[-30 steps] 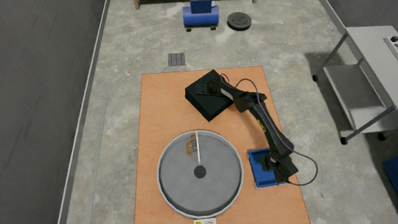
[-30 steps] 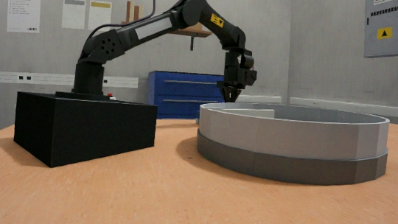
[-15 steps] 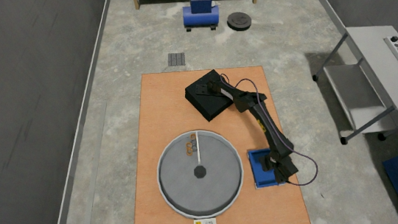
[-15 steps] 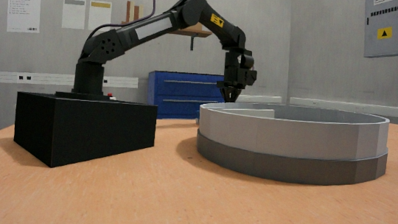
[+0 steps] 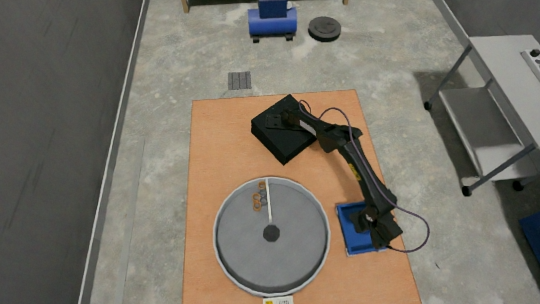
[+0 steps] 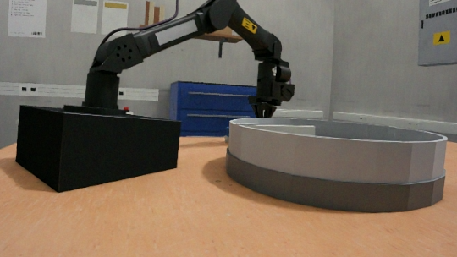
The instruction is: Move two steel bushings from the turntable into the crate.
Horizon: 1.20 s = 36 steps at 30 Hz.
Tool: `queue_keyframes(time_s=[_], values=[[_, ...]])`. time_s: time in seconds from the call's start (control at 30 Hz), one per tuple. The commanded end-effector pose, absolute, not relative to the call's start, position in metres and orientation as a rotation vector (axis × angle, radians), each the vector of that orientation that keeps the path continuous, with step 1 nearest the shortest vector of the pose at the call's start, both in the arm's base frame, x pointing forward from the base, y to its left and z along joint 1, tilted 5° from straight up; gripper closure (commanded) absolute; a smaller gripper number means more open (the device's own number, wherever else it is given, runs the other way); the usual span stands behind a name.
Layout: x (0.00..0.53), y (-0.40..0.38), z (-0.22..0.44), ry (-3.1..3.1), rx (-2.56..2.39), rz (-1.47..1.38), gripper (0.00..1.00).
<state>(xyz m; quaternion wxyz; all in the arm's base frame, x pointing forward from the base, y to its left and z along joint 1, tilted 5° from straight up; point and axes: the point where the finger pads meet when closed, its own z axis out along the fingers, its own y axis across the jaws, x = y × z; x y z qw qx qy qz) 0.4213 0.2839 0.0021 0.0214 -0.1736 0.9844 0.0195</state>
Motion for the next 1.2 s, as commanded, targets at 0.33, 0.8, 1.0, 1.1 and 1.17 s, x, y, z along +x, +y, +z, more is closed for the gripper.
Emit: queue_keyframes(time_s=[0.33, 0.8, 1.0, 1.1, 1.17], values=[[0.423, 0.289, -0.022, 3.035, -0.538, 0.050, 1.00], [0.425, 0.291, -0.018, 3.017, -0.538, 0.061, 1.00], [0.425, 0.291, -0.019, 3.018, -0.538, 0.060, 1.00], [0.425, 0.291, -0.019, 3.019, -0.538, 0.060, 1.00], [0.425, 0.291, -0.019, 3.019, -0.538, 0.060, 1.00]])
